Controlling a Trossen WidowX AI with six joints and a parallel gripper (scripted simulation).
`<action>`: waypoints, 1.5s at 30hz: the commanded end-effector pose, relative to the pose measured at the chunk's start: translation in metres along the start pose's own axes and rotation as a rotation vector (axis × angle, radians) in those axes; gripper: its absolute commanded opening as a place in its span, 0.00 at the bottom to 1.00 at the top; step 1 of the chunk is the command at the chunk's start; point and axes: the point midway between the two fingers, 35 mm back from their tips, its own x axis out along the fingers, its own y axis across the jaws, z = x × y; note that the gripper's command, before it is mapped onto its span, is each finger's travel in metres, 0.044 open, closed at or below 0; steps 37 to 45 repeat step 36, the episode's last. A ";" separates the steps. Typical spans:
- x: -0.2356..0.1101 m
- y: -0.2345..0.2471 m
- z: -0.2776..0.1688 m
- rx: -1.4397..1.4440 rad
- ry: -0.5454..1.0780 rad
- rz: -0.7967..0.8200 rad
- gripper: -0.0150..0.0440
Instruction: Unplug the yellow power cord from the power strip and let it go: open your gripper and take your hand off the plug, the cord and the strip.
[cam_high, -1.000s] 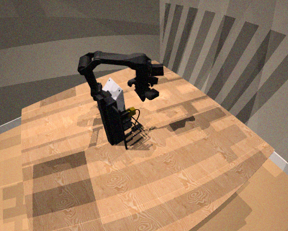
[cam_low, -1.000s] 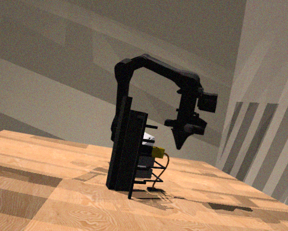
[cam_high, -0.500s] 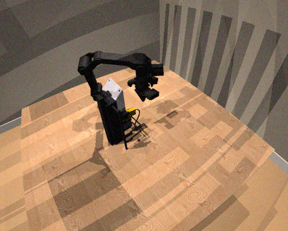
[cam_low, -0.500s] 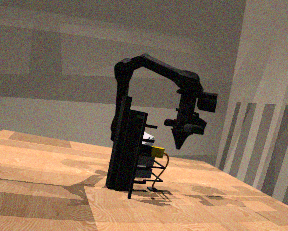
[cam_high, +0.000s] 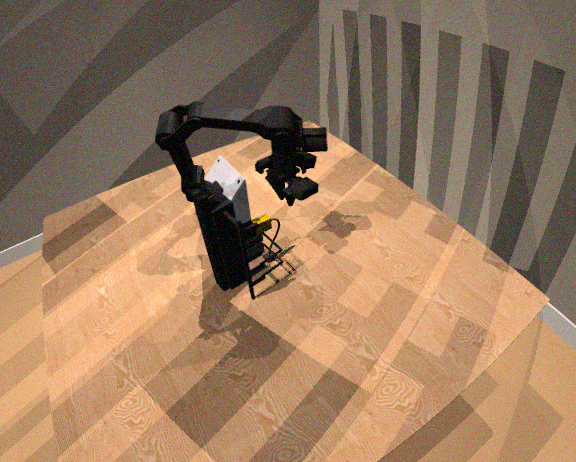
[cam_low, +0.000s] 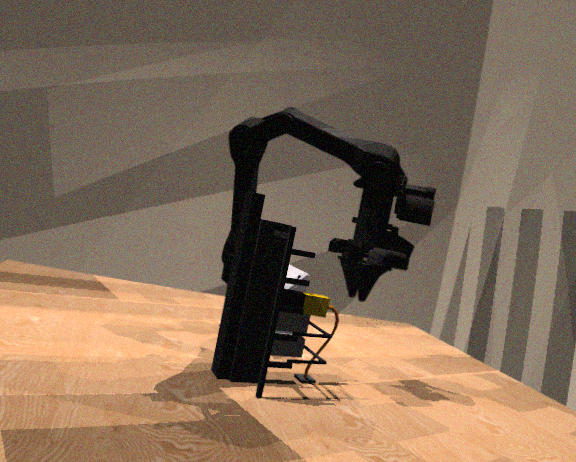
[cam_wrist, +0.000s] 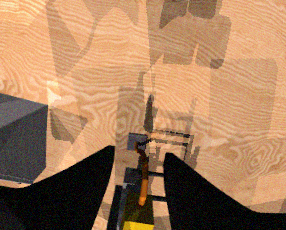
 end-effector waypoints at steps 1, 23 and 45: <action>0.000 0.000 0.000 0.000 0.000 0.000 0.53; -0.013 0.000 0.060 0.004 -0.006 0.003 1.00; -0.013 0.000 0.060 0.004 -0.006 0.003 1.00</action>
